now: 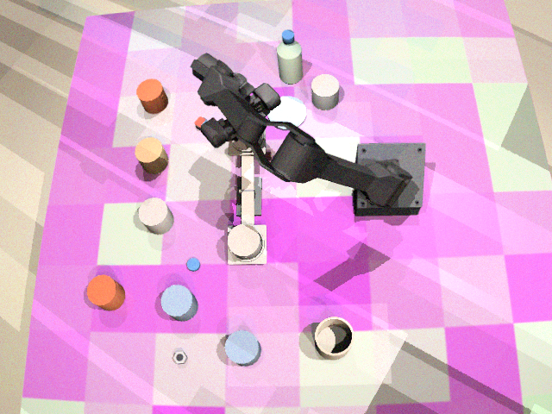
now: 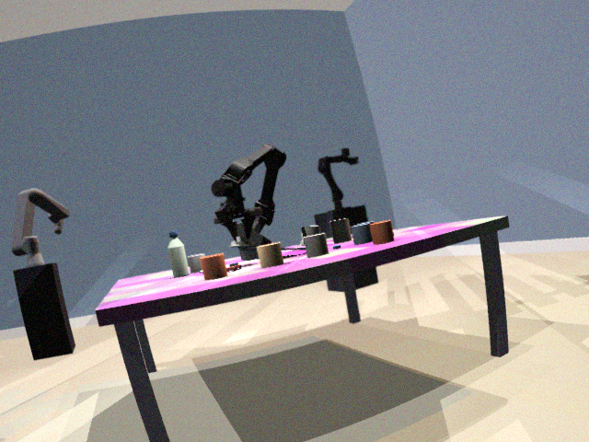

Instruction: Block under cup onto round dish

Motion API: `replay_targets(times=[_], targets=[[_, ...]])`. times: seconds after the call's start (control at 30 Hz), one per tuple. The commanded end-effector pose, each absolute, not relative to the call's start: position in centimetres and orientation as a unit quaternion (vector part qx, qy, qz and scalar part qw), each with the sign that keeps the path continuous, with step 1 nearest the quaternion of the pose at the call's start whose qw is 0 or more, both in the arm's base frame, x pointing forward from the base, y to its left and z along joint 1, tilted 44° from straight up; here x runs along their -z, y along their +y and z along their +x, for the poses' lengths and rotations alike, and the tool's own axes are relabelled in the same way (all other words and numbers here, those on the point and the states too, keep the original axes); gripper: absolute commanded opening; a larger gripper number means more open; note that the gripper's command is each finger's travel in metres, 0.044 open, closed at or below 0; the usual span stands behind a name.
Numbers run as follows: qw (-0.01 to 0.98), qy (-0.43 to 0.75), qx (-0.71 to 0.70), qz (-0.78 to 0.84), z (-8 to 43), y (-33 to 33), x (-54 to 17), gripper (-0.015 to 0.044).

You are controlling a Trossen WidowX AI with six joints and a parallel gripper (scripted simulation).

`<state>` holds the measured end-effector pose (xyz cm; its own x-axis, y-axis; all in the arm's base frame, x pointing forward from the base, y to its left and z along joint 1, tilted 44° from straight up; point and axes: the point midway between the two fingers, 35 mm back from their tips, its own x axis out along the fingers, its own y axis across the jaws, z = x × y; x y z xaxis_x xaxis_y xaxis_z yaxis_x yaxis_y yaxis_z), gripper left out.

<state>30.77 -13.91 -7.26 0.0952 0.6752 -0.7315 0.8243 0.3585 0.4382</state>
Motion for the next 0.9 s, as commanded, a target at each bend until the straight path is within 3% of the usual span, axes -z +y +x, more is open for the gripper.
replay_targets(times=[0.0, 0.13, 0.27, 0.53, 0.67, 0.87], targets=[[0.48, 0.668, 0.078, 0.564, 30.8, -13.3, 7.8, 0.026], [0.48, 0.668, 0.077, 0.564, 30.8, -13.0, 8.1, 0.026], [0.48, 0.668, 0.077, 0.564, 30.8, -13.0, 8.1, 0.0155], [0.48, 0.668, 0.077, 0.564, 30.8, -13.0, 8.1, 0.0102], [0.483, 0.667, 0.076, 0.562, 30.8, -13.7, 7.5, 0.0], [0.49, 0.666, 0.073, 0.557, 30.8, -16.2, 5.2, 0.0]])
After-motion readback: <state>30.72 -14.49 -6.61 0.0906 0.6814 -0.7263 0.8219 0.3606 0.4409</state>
